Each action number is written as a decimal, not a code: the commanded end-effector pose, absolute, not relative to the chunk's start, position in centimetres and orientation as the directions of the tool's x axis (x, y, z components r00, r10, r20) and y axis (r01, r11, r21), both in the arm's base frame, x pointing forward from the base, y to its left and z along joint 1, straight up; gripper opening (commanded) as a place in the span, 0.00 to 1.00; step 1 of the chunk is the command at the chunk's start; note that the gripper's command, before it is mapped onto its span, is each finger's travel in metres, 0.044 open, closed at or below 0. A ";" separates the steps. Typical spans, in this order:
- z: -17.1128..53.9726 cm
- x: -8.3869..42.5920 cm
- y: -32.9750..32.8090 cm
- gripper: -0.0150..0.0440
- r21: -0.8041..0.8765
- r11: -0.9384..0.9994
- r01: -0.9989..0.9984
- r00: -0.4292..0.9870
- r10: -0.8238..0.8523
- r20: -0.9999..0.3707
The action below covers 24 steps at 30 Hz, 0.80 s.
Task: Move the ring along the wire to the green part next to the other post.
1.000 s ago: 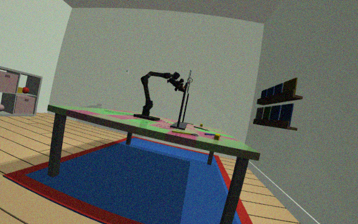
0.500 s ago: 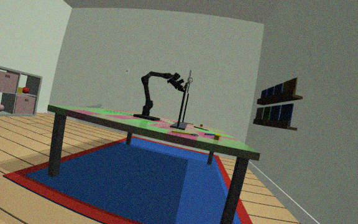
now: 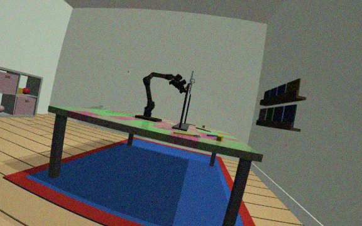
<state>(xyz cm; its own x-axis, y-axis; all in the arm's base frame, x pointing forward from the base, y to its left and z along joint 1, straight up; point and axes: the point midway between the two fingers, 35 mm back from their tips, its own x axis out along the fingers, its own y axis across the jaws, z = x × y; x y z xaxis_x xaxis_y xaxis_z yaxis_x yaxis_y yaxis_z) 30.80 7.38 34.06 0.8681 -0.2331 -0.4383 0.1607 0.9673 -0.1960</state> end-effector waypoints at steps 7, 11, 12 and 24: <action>34.2 30.7 6.1 0.00 -0.390 0.906 0.164 0.861 -0.325 -0.392; 34.4 30.7 5.5 0.00 -0.464 0.870 0.164 0.859 -0.358 -0.367; 34.4 30.7 5.4 0.00 -0.482 0.861 0.164 0.858 -0.365 -0.360; 35.3 30.6 4.1 0.00 -0.678 0.717 0.162 0.853 -0.448 -0.270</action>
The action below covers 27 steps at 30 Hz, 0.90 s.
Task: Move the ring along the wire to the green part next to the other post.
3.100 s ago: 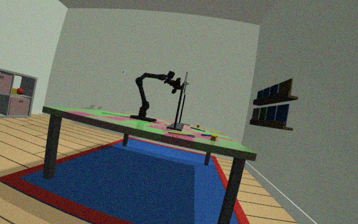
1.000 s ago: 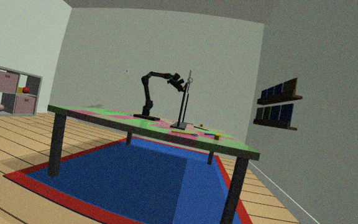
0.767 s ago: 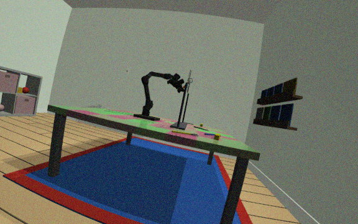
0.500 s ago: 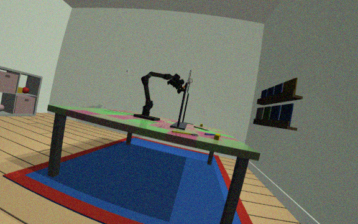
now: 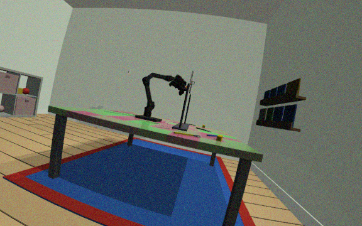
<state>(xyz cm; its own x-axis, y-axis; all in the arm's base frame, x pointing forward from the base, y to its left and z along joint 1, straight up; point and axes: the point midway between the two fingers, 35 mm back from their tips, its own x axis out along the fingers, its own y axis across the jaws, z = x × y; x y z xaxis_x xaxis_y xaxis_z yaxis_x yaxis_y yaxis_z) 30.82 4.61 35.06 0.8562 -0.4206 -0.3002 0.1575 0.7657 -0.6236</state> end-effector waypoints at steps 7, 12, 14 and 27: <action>36.0 30.6 3.4 0.00 -0.774 0.613 0.159 0.849 -0.484 -0.209; 36.5 30.5 2.9 0.00 -0.833 0.530 0.156 0.847 -0.505 -0.163; 36.7 30.5 2.8 0.00 -0.854 0.496 0.155 0.847 -0.512 -0.144; 38.3 30.5 2.0 0.00 -0.953 0.267 0.146 0.843 -0.538 -0.022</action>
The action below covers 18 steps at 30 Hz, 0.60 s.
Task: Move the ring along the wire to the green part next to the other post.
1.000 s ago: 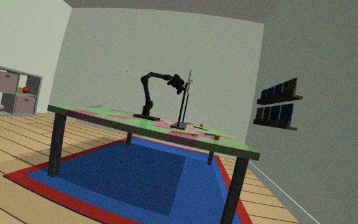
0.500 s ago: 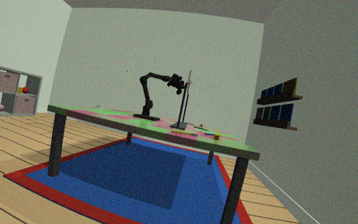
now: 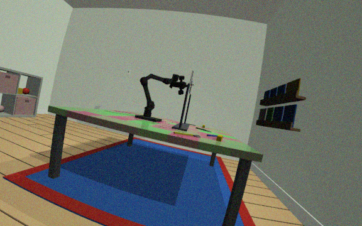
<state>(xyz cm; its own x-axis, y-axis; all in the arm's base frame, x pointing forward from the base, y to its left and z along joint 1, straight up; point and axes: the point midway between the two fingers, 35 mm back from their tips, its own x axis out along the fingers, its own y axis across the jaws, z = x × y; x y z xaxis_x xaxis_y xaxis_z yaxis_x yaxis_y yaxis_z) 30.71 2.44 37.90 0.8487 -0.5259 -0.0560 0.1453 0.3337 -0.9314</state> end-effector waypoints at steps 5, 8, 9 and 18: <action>38.9 30.4 1.8 0.00 -0.975 0.169 0.141 0.842 -0.539 0.029; 39.3 30.4 1.8 0.00 -0.984 0.109 0.139 0.841 -0.538 0.059; 39.4 30.4 1.7 0.00 -0.986 0.089 0.138 0.841 -0.537 0.069; 40.6 30.4 1.7 0.00 -0.988 -0.089 0.129 0.840 -0.520 0.156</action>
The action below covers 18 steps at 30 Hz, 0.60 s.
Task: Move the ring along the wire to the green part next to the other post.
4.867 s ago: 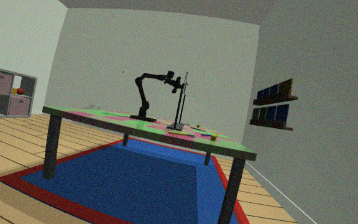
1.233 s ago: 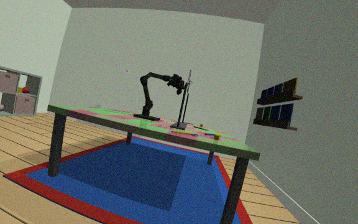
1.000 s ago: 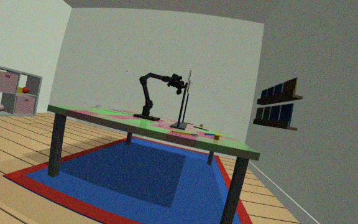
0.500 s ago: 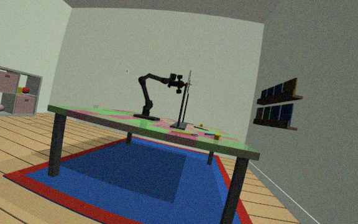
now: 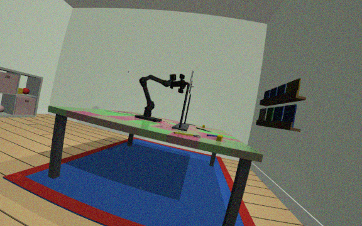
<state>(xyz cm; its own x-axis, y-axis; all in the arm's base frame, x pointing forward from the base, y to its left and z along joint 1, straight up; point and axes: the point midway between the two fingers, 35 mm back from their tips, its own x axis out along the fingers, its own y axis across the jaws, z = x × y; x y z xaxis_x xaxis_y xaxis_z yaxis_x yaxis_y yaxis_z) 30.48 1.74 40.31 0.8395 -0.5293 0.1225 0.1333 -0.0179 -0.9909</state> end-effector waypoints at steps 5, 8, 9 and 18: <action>41.2 30.4 1.7 0.00 -0.975 -0.184 0.124 0.839 -0.505 0.202; 41.6 30.4 1.7 0.00 -0.965 -0.234 0.121 0.839 -0.496 0.226; 41.7 30.4 1.8 0.00 -0.961 -0.249 0.121 0.839 -0.493 0.233; 42.2 30.4 1.9 0.00 -0.926 -0.359 0.114 0.838 -0.466 0.284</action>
<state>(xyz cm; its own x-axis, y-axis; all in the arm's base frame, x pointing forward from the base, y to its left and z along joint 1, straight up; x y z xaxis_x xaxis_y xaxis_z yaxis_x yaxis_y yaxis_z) 30.31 1.82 42.27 0.8368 -0.4785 0.2660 0.1205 -0.3131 -0.9421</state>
